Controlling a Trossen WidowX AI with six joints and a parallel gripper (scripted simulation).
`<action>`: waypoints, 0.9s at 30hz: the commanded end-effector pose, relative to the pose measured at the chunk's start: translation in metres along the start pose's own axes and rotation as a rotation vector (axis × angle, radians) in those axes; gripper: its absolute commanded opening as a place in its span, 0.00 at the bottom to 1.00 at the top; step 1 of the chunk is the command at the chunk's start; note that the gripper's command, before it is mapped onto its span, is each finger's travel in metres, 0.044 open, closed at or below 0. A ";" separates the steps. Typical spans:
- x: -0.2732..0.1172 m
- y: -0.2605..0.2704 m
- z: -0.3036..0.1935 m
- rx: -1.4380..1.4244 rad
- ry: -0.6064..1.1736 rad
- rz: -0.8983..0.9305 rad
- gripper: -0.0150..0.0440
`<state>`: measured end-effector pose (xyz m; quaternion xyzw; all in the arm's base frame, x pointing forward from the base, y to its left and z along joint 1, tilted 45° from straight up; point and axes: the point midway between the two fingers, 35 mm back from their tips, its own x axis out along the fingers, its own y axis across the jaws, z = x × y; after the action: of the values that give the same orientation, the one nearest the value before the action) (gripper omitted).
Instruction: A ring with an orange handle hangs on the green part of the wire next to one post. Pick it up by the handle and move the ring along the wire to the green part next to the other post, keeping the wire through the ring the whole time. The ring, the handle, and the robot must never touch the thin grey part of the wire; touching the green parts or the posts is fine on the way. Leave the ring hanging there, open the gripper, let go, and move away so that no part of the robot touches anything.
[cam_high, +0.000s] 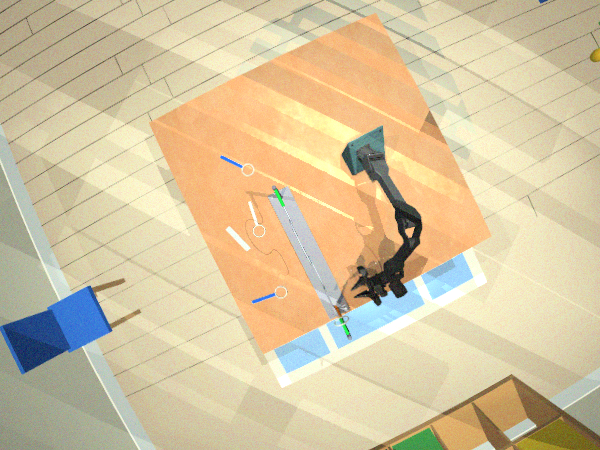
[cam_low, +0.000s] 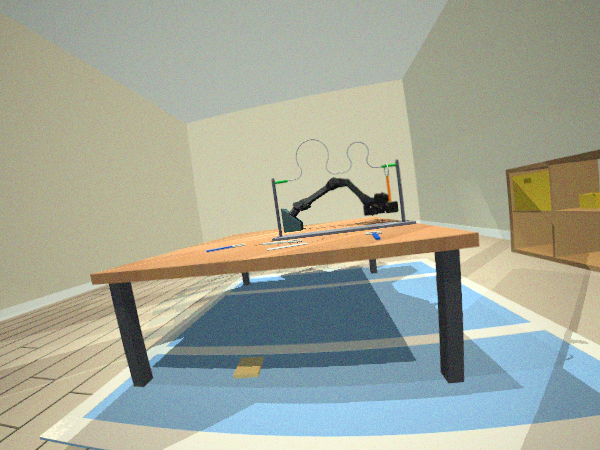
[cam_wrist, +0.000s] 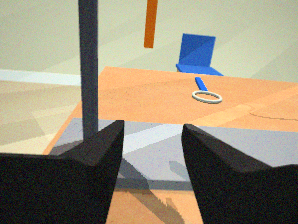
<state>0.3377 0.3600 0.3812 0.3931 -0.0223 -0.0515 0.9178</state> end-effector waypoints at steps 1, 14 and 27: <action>0.019 0.002 0.021 0.013 -0.007 -0.001 0.53; 0.049 0.002 0.051 0.012 -0.010 0.002 0.53; 0.069 0.004 0.051 0.011 -0.011 0.004 0.53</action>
<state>0.3969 0.3191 0.4169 0.3988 -0.0276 -0.0532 0.9151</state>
